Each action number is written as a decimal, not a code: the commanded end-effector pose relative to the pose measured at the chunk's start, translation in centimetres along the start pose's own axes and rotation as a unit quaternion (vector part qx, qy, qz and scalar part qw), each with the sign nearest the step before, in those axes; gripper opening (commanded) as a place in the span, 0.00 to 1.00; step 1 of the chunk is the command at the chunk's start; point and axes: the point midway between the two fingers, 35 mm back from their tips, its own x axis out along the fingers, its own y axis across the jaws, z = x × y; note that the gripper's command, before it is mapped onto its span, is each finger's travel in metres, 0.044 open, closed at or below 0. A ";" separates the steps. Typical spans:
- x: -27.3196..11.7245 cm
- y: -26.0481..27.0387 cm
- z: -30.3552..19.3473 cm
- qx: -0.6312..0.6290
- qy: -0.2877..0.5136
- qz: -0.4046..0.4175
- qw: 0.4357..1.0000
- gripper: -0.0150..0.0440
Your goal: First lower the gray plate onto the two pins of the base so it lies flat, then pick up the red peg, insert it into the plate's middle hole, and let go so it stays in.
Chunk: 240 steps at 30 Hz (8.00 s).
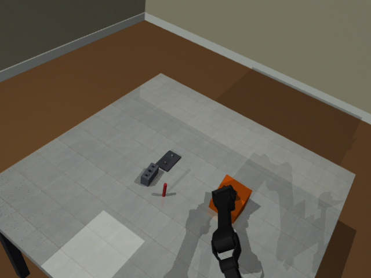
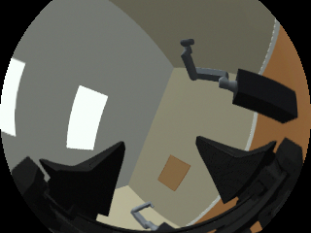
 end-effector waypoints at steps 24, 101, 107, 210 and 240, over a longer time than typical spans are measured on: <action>-17.7 -6.6 17.8 -0.119 -0.050 -0.322 0.938 1.00; -73.3 54.2 -4.5 0.365 -0.862 -0.347 0.058 1.00; -73.4 54.2 -4.4 0.365 -0.862 -0.347 0.058 1.00; -78.1 51.0 -5.2 0.363 -0.862 -0.349 0.056 0.25; -76.0 54.7 -7.2 0.366 -0.866 -0.337 0.053 0.25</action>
